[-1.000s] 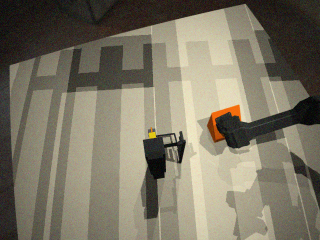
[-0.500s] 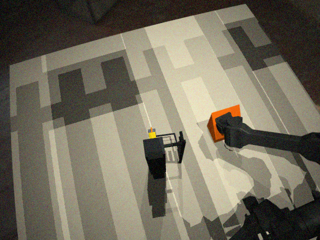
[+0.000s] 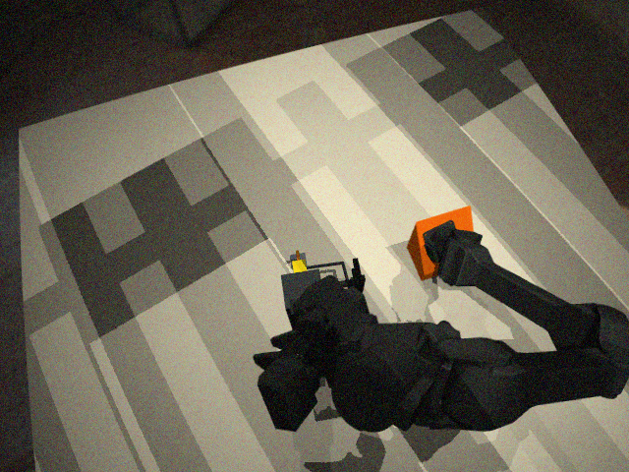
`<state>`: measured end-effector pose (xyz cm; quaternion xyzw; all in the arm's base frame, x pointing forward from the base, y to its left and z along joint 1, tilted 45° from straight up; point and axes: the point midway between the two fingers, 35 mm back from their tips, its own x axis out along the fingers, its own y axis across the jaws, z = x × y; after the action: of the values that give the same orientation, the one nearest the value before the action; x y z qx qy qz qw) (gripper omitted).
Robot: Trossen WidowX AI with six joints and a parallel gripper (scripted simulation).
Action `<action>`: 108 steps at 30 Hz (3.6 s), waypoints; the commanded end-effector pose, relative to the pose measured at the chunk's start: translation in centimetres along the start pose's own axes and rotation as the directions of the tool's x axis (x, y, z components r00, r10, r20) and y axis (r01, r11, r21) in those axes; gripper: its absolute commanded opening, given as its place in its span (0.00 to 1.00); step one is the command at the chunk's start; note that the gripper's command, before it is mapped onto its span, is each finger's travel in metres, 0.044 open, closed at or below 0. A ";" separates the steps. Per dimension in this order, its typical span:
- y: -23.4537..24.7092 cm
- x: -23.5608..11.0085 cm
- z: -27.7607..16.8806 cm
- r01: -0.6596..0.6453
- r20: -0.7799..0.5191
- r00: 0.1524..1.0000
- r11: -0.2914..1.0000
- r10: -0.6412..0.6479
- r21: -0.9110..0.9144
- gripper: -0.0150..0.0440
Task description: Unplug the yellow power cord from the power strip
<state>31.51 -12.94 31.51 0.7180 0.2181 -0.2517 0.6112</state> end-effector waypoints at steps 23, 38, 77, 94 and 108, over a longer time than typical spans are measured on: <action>-28.1 15.3 4.5 0.802 -0.603 0.543 0.575 -0.585 0.164 0.53; -27.2 15.1 3.4 0.802 -0.603 0.543 0.574 -0.585 0.164 0.53; -26.4 14.8 0.8 0.803 -0.603 0.539 0.575 -0.588 0.158 0.32; -27.0 15.2 1.9 0.802 -0.601 0.541 0.575 -0.588 0.160 0.25; -28.2 15.8 3.8 0.802 -0.600 0.543 0.575 -0.588 0.162 0.25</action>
<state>26.74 -9.46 1.20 0.7238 0.5886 -0.3038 0.1931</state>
